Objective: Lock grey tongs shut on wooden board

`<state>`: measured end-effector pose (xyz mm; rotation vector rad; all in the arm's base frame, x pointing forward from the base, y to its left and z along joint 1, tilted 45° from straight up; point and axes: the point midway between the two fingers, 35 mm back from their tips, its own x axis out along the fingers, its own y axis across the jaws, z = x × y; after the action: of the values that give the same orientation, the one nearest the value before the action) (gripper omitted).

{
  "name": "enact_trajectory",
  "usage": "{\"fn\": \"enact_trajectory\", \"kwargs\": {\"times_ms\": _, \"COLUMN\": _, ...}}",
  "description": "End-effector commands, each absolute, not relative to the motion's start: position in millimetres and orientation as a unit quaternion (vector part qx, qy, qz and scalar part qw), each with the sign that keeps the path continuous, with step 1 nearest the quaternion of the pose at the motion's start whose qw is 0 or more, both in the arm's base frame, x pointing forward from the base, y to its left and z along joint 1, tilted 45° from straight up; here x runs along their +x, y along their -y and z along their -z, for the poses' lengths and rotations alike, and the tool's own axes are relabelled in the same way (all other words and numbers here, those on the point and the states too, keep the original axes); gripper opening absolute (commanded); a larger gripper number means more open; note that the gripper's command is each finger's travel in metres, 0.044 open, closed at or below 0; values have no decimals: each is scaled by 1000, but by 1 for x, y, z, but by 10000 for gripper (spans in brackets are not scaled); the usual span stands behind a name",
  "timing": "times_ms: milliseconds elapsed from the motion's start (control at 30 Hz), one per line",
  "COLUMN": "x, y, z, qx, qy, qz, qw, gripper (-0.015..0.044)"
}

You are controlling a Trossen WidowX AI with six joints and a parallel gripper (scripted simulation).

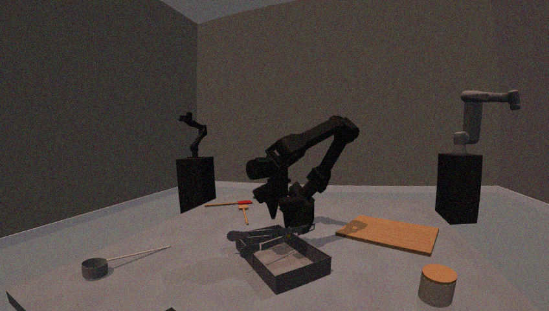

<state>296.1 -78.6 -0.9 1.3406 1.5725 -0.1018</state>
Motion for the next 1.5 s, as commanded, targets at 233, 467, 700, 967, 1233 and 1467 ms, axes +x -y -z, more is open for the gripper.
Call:
{"fn": "enact_trajectory", "kwargs": {"times_ms": 233, "x": 300, "y": 66, "z": 14, "qx": 559, "qy": -653, "qz": 42, "qw": 509, "gripper": 440}}
{"fn": "enact_trajectory", "kwargs": {"times_ms": 467, "x": 302, "y": 58, "z": 22, "qx": 559, "qy": -653, "qz": 42, "qw": 509, "gripper": 440}}
{"fn": "enact_trajectory", "kwargs": {"times_ms": 700, "x": 303, "y": 50, "z": 30, "qx": 560, "qy": -653, "qz": 42, "qw": 509, "gripper": 440}}
{"fn": "enact_trajectory", "kwargs": {"times_ms": 967, "x": 305, "y": 40, "z": 39, "qx": 560, "qy": -653, "qz": 41, "qw": 509, "gripper": 440}}
{"fn": "enact_trajectory", "kwargs": {"times_ms": 1233, "x": 306, "y": 30, "z": 47, "qx": 560, "qy": -653, "qz": 40, "qw": 508, "gripper": 440}}
{"fn": "enact_trajectory", "kwargs": {"times_ms": 1467, "x": 306, "y": 22, "z": 54, "qx": 561, "qy": -653, "qz": 39, "qw": 508, "gripper": 440}}
